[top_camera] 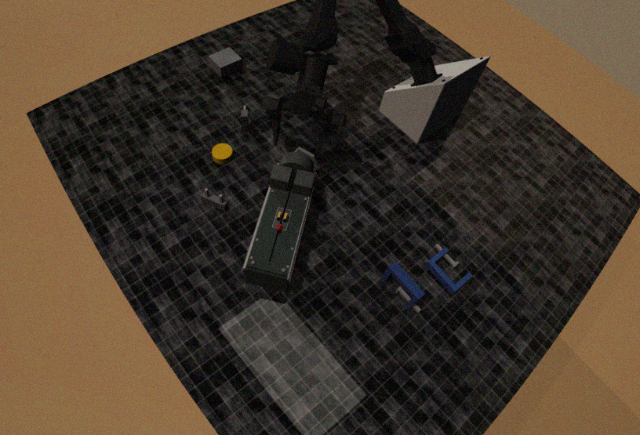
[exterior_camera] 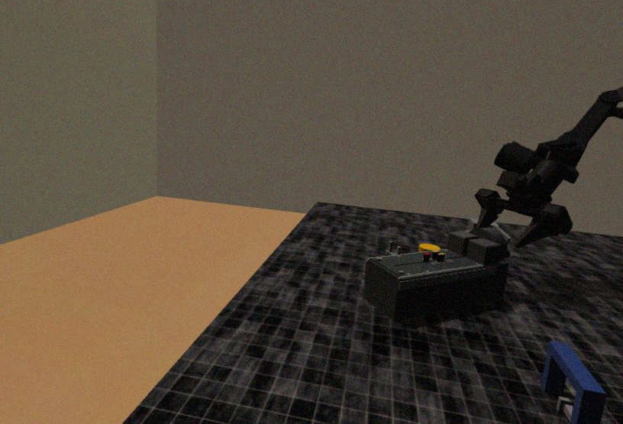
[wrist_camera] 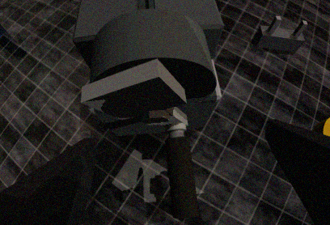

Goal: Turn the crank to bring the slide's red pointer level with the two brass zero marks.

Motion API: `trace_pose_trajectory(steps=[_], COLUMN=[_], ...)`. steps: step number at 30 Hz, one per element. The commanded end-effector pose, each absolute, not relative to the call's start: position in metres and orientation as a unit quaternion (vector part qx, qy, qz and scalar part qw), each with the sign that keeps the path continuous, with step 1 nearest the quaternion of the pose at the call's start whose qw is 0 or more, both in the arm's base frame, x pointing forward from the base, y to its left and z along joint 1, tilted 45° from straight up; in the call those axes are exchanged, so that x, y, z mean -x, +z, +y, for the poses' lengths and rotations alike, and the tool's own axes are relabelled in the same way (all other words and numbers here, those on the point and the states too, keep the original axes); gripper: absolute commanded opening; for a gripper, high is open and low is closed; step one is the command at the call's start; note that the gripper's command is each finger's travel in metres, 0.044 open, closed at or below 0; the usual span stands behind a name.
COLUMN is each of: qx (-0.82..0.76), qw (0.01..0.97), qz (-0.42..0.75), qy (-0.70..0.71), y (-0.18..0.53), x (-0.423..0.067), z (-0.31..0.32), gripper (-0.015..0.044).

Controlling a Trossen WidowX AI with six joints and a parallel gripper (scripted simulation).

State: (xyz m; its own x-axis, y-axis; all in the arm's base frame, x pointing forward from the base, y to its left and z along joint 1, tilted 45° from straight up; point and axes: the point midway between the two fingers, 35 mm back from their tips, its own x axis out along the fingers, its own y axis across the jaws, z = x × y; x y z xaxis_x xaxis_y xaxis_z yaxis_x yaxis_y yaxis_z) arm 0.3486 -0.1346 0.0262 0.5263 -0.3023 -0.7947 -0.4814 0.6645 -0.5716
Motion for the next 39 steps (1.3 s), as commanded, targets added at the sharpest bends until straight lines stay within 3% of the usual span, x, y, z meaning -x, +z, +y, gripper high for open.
trace_pose_trajectory(steps=[1, 35, 39], qx=[0.407, 0.408, 0.408], qw=[0.773, 0.772, 0.772], qz=[0.483, 0.483, 0.483], qy=[0.060, 0.060, 0.060], y=[0.022, -0.016, -0.016], x=[-0.348, -0.340, -0.340], z=[-0.139, -0.176, -0.176], gripper=[0.0440, 0.0440, 0.0335])
